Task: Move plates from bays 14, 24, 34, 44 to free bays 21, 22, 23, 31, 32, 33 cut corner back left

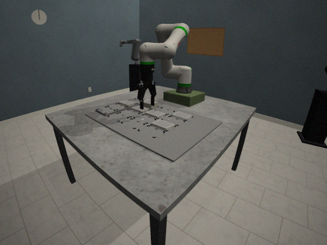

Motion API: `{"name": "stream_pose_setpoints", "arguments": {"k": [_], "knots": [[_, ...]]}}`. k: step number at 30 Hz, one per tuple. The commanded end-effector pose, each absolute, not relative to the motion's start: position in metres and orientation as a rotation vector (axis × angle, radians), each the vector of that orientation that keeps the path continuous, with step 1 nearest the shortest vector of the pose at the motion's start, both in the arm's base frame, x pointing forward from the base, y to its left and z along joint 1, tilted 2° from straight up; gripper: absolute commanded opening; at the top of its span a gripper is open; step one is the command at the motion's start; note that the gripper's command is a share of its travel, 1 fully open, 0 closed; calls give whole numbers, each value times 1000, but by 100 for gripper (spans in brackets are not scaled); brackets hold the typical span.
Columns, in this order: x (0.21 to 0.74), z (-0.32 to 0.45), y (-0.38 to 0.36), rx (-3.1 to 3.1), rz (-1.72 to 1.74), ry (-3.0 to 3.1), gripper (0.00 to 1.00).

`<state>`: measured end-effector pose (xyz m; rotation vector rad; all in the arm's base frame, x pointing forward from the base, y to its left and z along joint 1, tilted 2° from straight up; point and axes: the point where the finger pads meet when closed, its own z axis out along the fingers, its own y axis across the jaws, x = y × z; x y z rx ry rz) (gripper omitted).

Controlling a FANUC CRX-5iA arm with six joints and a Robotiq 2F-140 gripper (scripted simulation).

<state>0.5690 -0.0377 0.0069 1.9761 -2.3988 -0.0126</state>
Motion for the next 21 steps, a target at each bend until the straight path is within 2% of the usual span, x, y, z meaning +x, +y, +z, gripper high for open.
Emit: {"name": "stream_pose_setpoints", "arguments": {"k": [1, 21], "knots": [[565, 9, -50, 1978, -10, -2400, 70], [536, 10, -116, 1977, -10, -2400, 70]]}}
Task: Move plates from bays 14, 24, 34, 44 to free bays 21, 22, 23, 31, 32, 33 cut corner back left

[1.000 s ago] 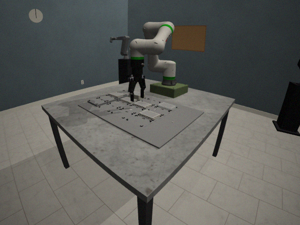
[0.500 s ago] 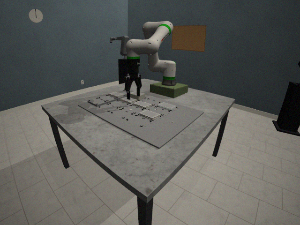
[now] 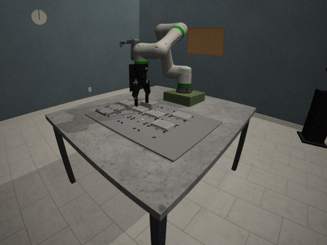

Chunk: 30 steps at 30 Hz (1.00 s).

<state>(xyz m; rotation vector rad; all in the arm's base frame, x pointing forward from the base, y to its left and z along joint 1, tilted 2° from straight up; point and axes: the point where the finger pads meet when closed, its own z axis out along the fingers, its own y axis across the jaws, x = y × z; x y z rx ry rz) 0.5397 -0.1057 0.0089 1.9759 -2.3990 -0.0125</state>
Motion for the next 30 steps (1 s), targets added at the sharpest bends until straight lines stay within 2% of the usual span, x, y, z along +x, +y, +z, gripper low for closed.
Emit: {"name": "stream_pose_setpoints", "arguments": {"k": [1, 30], "knots": [[535, 10, -120, 1977, -10, -2400, 70], [495, 13, -212, 1977, -10, -2400, 70]]}}
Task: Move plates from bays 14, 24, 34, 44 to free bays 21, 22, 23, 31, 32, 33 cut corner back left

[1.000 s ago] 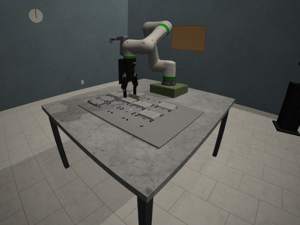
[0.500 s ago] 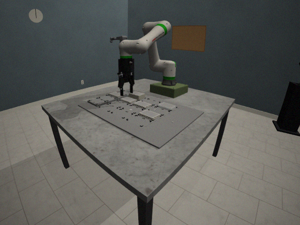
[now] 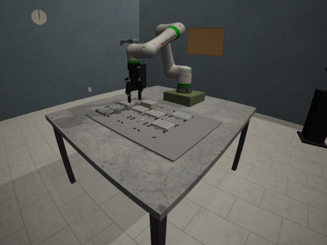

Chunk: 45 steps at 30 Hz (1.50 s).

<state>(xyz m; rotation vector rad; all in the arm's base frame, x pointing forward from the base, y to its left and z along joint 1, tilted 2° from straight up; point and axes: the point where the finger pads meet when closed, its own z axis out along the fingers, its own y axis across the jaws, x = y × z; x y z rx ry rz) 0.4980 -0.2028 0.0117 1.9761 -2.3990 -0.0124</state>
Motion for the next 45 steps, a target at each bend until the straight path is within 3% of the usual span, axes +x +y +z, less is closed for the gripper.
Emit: {"name": "stream_pose_setpoints", "arguments": {"k": [1, 45], "knots": [[493, 13, -216, 1977, -10, -2400, 70], [441, 17, -336, 1977, -9, -2399, 70]]}}
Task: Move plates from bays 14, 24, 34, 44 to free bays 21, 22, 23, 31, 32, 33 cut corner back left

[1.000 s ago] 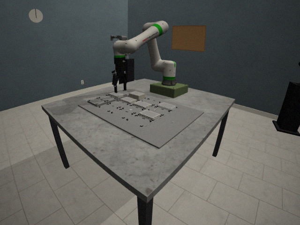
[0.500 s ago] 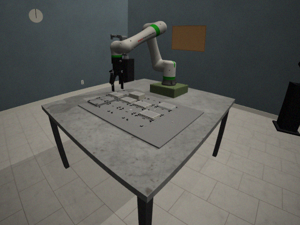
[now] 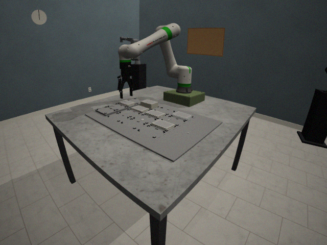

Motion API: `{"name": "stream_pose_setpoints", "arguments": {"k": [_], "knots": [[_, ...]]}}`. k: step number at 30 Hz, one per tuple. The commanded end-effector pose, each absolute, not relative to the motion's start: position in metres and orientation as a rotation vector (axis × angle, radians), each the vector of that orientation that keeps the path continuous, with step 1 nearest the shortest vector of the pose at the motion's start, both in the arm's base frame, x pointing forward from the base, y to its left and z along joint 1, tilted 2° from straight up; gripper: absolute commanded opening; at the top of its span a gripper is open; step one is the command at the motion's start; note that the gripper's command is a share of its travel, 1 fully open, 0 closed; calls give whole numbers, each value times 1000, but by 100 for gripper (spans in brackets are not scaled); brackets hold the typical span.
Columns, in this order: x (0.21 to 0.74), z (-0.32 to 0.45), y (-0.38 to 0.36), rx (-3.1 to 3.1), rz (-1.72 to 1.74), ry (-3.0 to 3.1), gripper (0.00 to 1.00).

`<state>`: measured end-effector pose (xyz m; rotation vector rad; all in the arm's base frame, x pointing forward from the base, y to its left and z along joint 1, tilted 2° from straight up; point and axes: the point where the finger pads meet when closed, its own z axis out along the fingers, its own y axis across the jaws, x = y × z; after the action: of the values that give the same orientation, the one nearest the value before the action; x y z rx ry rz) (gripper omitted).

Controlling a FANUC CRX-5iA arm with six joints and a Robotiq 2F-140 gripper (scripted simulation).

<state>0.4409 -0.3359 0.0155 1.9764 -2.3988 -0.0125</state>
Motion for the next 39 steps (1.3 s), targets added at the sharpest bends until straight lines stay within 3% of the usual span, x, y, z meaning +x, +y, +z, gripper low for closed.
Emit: {"name": "stream_pose_setpoints", "arguments": {"k": [1, 39], "knots": [[442, 17, -336, 1977, -9, -2399, 70], [441, -17, -337, 1977, -9, -2399, 70]]}}
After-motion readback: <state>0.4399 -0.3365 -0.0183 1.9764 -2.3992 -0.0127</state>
